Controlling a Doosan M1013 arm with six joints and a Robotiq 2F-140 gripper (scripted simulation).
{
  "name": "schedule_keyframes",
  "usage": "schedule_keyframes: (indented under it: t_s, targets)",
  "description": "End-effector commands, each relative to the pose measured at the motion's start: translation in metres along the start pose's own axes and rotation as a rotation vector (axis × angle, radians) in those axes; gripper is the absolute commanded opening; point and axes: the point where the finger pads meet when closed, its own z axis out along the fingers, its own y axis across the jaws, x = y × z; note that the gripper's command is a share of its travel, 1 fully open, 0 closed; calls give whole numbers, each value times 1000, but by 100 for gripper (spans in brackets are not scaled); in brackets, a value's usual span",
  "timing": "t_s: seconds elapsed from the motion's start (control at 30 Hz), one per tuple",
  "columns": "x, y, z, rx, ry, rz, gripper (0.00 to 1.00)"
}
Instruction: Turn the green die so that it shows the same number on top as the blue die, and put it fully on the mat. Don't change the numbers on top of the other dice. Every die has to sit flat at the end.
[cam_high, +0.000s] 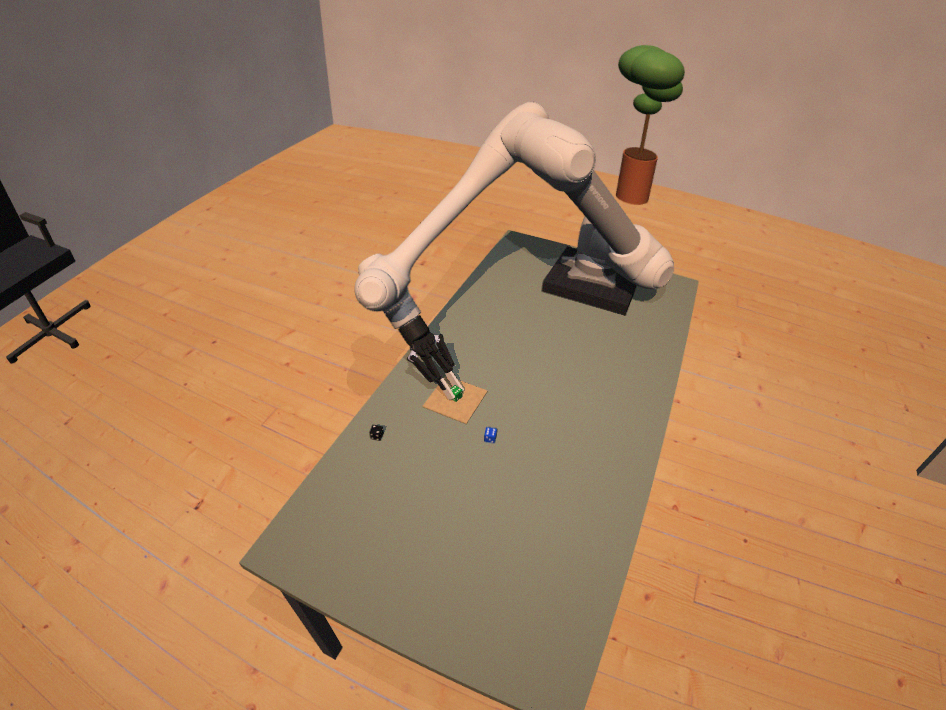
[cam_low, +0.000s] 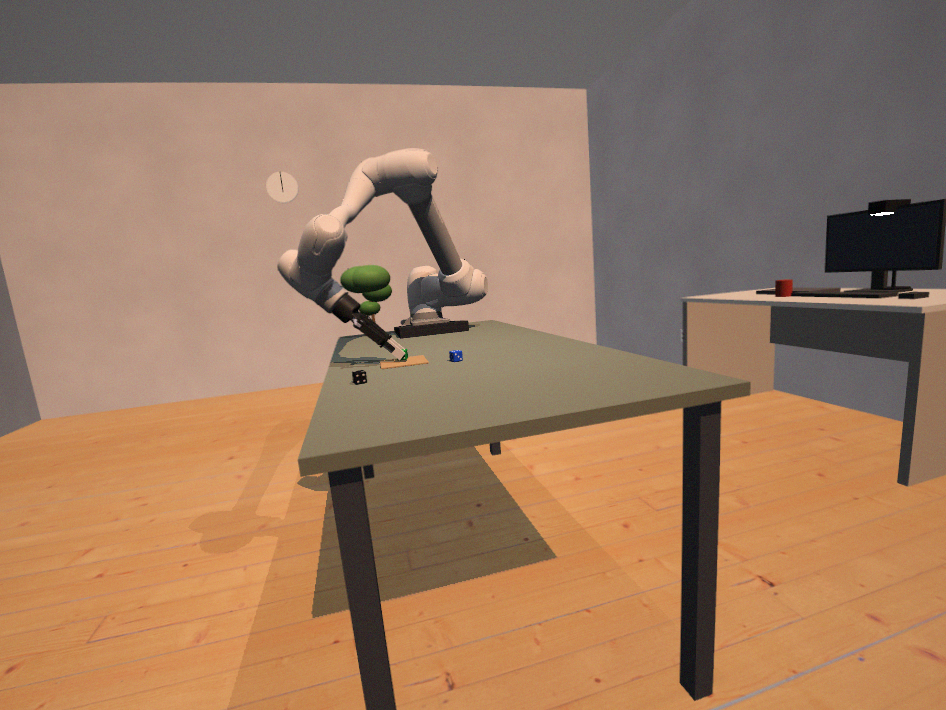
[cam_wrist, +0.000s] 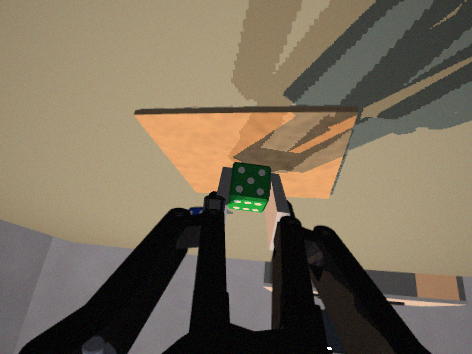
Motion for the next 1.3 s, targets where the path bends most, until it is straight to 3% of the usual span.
schedule_keyframes:
  t_s: [0.0, 1.27]
  targets:
    - [0, 0, 0, 0, 0, 0, 24]
    - [3, 0, 3, 0, 0, 0, 24]
